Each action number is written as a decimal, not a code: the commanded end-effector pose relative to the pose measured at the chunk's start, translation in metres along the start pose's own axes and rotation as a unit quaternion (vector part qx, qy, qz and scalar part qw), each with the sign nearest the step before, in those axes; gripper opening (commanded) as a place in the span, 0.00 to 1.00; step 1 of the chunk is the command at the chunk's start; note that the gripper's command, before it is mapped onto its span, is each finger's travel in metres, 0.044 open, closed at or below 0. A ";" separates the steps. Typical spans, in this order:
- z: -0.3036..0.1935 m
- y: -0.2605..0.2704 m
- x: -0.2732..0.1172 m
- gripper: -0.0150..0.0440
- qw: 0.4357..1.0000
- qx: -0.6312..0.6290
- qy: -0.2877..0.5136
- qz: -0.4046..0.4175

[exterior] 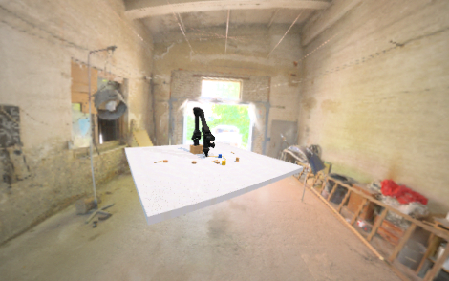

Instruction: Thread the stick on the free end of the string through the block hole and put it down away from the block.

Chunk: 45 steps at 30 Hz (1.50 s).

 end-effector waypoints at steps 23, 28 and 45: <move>0.000 0.000 0.000 0.34 1.000 0.000 0.000 0.000; 0.001 0.000 -0.002 0.57 1.000 0.000 0.000 0.000; 0.011 -0.002 -0.076 0.83 1.000 -0.002 -0.005 -0.006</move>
Point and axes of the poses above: the point midway between the two fingers, 35 mm back from their tips, its own x axis out along the fingers, its own y axis across the jaws, z = x × y, the point moved 8 cm from there along -x, back along the fingers, and after that the axes turned 12 degrees about x, right-handed, at the moved point
